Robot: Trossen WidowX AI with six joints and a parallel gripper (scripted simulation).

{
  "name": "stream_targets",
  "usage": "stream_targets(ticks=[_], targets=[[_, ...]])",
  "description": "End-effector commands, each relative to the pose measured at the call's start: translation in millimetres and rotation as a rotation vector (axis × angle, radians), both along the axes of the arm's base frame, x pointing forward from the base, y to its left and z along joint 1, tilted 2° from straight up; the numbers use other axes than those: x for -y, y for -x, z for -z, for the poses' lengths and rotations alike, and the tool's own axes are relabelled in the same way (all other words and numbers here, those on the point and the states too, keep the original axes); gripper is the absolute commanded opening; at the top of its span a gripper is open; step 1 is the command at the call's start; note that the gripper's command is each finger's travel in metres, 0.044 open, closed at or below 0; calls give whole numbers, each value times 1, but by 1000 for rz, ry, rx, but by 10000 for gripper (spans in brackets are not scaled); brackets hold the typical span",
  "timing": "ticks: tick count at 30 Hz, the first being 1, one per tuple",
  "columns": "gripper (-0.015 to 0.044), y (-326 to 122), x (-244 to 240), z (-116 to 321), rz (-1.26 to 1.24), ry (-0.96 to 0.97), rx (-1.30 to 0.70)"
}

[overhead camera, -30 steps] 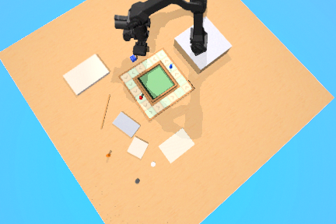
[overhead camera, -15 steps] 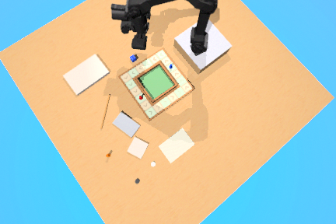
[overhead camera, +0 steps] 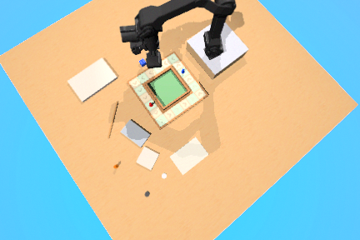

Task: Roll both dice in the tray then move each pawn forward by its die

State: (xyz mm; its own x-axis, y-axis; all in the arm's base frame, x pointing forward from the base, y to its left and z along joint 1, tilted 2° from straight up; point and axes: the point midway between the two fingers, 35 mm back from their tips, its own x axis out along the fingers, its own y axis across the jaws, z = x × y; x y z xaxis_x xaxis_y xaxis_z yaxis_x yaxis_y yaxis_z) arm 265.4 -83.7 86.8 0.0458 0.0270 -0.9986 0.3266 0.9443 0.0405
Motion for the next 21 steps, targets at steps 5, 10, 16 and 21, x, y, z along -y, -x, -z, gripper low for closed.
stream_targets(ticks=[5,10,16,21], targets=[[0,-8,-39,7,-159,9,4],[0,-9,-63,11,-250,11,7],[0,-9,-92,16,-360,13,11],[0,-6,-115,21,-451,14,14]])
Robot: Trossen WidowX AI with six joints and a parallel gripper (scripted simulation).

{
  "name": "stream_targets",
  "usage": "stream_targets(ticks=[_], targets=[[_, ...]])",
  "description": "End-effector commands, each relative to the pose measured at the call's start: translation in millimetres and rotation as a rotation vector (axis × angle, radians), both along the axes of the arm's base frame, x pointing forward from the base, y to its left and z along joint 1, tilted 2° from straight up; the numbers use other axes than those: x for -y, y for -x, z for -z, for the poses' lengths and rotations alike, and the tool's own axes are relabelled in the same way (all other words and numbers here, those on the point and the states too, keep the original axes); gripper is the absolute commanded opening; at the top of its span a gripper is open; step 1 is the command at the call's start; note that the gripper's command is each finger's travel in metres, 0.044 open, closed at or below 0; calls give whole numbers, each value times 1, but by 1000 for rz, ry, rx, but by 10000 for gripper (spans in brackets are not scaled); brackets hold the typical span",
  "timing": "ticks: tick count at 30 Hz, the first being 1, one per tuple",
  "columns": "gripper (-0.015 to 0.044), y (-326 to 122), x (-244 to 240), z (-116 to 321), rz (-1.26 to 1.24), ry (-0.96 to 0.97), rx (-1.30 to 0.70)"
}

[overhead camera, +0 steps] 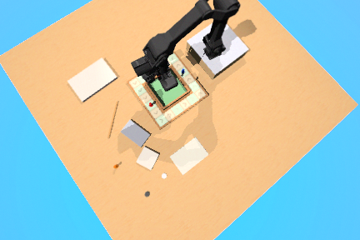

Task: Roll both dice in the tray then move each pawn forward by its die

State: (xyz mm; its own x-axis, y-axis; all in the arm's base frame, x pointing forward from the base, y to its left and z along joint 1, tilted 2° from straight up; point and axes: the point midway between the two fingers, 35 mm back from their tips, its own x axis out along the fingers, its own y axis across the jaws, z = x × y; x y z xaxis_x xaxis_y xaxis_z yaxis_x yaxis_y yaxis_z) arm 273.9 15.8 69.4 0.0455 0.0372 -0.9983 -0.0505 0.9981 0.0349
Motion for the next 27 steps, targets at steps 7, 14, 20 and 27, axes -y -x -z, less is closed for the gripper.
stream_targets(ticks=[7,14,20,27], targets=[[0,7,-37,7,-150,7,6],[0,4,-37,11,-144,-9,123],[0,-1,-37,15,-135,-35,325],[0,-4,-37,19,-126,-64,561]])
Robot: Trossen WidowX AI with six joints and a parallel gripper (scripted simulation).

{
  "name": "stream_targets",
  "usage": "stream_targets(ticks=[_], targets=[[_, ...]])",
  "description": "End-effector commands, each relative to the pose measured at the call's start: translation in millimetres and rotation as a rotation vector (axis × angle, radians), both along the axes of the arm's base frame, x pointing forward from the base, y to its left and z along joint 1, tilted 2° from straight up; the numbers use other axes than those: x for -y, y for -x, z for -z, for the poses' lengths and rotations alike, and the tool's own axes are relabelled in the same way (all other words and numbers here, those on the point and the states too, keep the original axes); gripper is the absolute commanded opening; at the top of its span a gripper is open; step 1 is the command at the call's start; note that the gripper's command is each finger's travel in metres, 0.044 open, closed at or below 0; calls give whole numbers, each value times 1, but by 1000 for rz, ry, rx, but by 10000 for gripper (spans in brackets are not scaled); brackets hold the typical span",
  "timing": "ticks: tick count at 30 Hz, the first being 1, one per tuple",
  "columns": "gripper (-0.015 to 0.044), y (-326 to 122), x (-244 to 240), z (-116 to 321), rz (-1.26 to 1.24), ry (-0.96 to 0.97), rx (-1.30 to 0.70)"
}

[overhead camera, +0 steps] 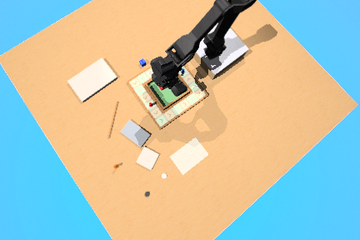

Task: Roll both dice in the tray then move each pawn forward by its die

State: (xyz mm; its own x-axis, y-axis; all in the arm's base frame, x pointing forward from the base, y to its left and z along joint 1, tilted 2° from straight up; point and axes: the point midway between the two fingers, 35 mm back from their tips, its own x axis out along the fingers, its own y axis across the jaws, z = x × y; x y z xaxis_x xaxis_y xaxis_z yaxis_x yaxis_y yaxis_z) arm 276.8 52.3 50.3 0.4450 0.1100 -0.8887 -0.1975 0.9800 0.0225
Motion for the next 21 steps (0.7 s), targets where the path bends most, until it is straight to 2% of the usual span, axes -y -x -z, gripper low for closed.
stream_targets(ticks=[1,9,17,21], targets=[[0,0,-1,0,5,-39,166],[0,0,0,2,9,-87,409],[0,-1,0,4,9,-88,415],[0,9,2,-10,9,-88,414]])
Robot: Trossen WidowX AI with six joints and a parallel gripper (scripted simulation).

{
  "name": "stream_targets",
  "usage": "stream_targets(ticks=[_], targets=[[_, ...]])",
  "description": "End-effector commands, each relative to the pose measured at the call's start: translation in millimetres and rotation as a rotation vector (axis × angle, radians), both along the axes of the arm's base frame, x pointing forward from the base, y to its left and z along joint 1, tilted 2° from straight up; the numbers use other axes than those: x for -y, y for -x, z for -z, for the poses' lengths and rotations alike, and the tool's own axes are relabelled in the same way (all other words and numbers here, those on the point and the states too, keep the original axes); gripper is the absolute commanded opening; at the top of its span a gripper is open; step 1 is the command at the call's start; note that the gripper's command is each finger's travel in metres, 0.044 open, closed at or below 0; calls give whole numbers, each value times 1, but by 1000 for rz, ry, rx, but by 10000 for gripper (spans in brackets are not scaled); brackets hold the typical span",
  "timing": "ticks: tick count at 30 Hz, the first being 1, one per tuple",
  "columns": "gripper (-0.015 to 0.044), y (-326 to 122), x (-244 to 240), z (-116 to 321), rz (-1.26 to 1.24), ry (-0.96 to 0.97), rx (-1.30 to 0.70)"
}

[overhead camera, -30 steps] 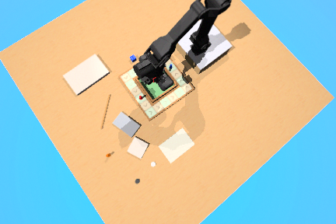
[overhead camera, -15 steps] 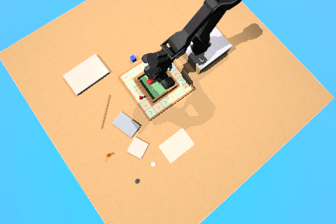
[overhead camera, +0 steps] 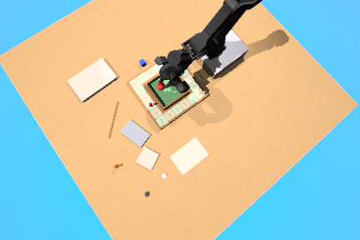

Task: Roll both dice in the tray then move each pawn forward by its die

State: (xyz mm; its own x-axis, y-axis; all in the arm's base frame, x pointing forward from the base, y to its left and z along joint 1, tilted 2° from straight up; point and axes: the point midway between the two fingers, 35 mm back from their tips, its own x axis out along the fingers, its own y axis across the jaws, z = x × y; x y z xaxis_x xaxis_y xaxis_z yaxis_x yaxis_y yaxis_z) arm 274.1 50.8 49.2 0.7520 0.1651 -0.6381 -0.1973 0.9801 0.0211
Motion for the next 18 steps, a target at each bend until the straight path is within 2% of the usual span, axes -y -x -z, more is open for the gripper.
stream_targets(ticks=[1,6,18], targets=[[0,10,1,-15,-1,-10,19],[0,31,4,-32,-1,-10,18],[0,31,4,-30,-1,-5,15]])
